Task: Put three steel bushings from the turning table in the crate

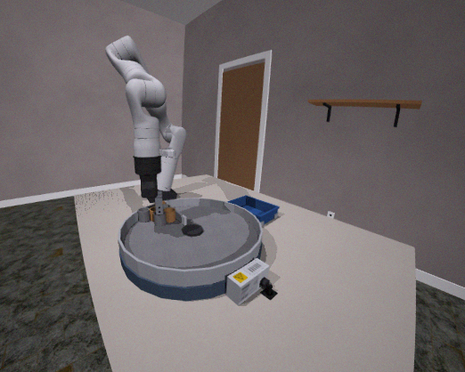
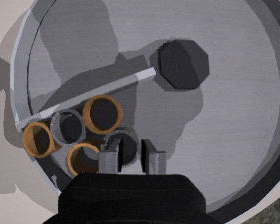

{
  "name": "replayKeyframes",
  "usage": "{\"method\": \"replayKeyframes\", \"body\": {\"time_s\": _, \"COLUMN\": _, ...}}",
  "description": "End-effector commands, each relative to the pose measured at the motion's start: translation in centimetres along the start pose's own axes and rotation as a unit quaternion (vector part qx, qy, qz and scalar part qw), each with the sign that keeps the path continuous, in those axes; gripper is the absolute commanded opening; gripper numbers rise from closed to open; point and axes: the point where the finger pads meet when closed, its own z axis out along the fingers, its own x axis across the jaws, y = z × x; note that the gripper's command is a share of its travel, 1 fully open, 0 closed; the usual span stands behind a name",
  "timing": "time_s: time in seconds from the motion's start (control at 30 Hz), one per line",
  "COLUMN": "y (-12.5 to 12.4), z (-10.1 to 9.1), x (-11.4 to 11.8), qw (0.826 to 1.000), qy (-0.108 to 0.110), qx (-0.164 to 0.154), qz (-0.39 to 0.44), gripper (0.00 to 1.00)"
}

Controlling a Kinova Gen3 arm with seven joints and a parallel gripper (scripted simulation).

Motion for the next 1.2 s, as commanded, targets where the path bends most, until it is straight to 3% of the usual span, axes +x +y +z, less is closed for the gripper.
{"method": "replayKeyframes", "body": {"time_s": 0.0, "y": 0.09, "z": 0.08, "x": 0.16, "qw": 1.0, "qy": 0.003, "qx": -0.002, "qz": 0.002, "gripper": 0.45}}
{"method": "replayKeyframes", "body": {"time_s": 1.17, "y": 0.03, "z": 0.65, "x": 0.08, "qw": 1.0, "qy": 0.001, "qx": -0.001, "qz": 0.0, "gripper": 0.45}}
